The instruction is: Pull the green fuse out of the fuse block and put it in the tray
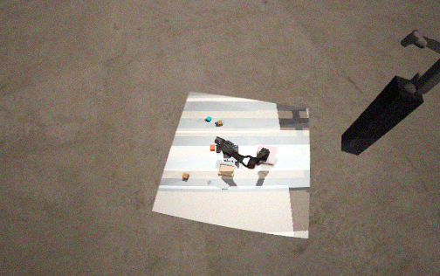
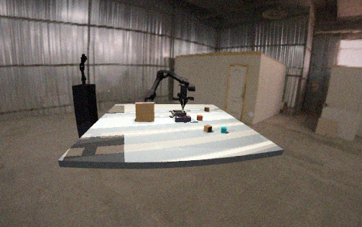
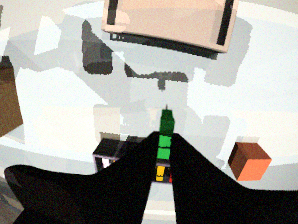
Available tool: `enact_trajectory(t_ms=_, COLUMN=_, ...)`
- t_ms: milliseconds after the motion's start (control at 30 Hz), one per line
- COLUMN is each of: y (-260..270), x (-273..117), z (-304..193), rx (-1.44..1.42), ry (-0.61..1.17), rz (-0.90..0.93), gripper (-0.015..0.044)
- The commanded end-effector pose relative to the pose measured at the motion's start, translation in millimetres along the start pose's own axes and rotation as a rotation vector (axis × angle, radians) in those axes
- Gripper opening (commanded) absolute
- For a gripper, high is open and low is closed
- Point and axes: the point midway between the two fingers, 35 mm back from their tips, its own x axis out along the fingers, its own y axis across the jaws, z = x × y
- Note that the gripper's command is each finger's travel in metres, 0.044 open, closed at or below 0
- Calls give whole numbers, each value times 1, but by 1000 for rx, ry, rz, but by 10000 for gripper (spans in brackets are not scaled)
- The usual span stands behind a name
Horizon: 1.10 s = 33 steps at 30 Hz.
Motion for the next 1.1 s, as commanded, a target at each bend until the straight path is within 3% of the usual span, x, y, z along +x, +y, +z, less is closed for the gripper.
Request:
enact_trajectory(t_ms=0, y=-5, x=-2, z=35, rx=0, ry=-6, rz=-7, gripper=0)
enact_trajectory(t_ms=367, y=2, x=-4, z=118, rx=-3, ry=-37, rz=-5, gripper=0)
enact_trajectory(t_ms=1067, y=2, x=21, z=120, rx=-3, ry=-38, rz=-5, gripper=0)
